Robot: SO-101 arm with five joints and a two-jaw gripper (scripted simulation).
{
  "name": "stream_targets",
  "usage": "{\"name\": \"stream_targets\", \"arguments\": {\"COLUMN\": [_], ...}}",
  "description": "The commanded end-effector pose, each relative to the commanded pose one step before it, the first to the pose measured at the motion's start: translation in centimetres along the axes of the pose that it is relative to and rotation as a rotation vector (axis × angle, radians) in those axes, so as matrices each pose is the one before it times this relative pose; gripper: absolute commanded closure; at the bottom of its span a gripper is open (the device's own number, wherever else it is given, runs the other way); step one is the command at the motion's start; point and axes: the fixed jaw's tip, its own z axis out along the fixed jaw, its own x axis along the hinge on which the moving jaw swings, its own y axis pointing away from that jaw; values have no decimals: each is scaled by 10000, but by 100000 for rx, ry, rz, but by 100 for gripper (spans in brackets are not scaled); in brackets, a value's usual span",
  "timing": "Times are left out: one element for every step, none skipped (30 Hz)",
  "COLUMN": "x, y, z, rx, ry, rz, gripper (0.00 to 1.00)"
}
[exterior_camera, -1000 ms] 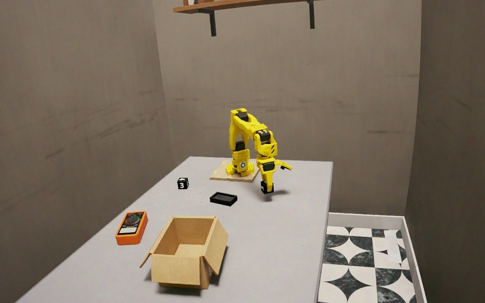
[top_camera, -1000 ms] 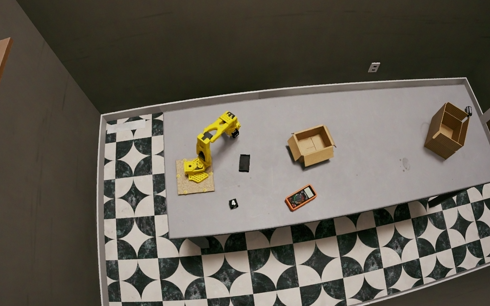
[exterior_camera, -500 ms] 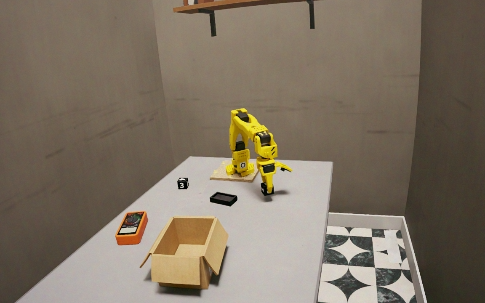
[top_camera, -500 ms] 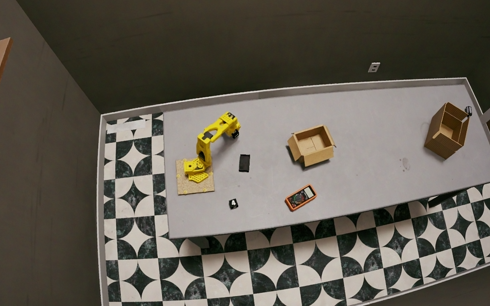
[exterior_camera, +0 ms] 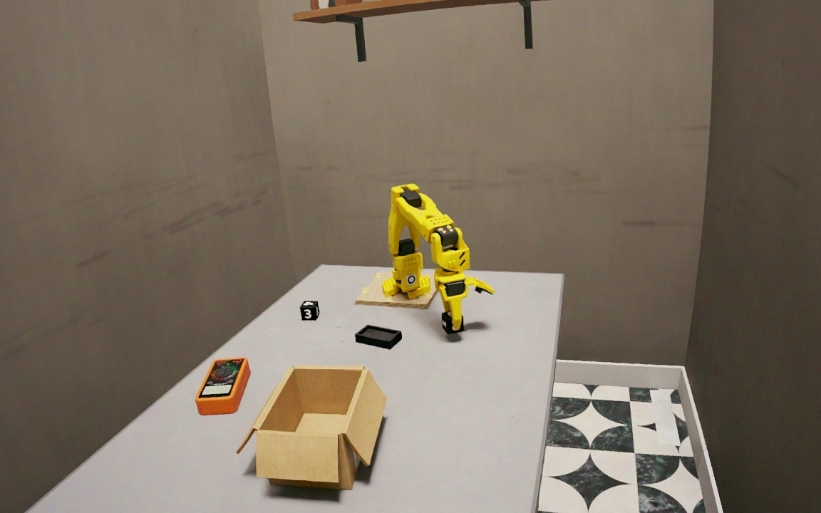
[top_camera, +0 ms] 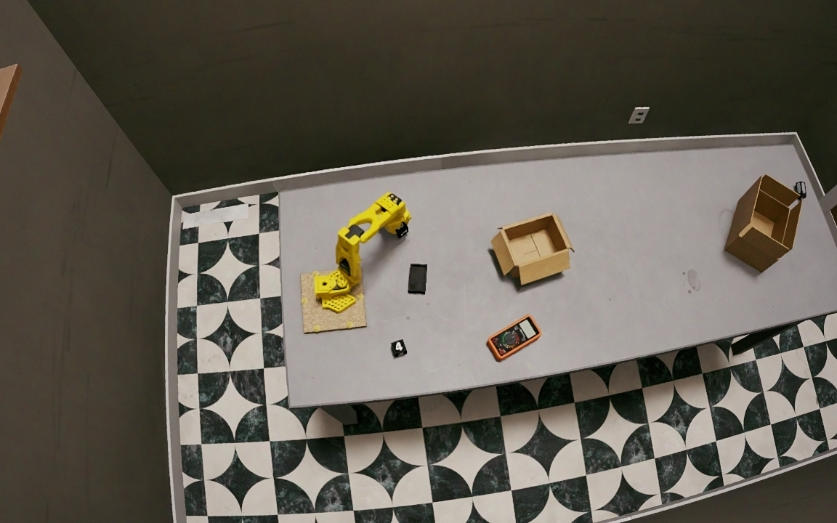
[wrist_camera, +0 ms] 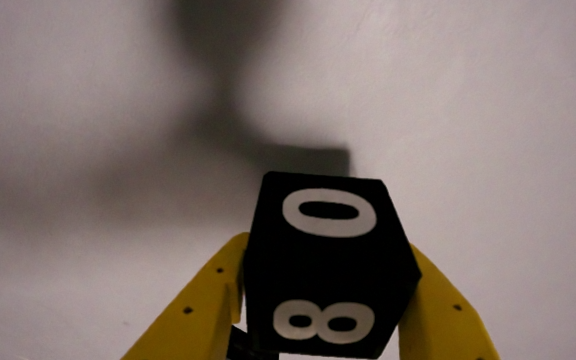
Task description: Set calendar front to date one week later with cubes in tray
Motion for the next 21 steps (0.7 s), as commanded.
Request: {"name": "stream_targets", "arguments": {"x": [-1204,2,0,5,4,4,3,9,8,8,9,3,4,5,0,0,0,0,3,0,5], "y": [3396,0,-2,0,-3,-7,3,1,0,7,9,11,9,6,-2,6,0,0,-3,-2,1], "z": [4079,17,96,234,384,528,642,720,744,720,642,528,378,234,96,18,0,0,14,102,228], "rx": [-1900,0,0,0,0,0,0,0,0,0,0,0,0,0,0,0,0,0,1,0,0], "ry": [217,0,0,0,0,0,0,0,0,0,0,0,0,0,0,0,0,0,0,0,0], "rz": [-1694,0,0,0,0,0,0,0,0,0,0,0,0,0,0,0,0,0,0,0,0], "gripper": [100,100,100,100,100,100,100,100,100,100,100,100,100,100,100,100,100,100,100,100,100]}}
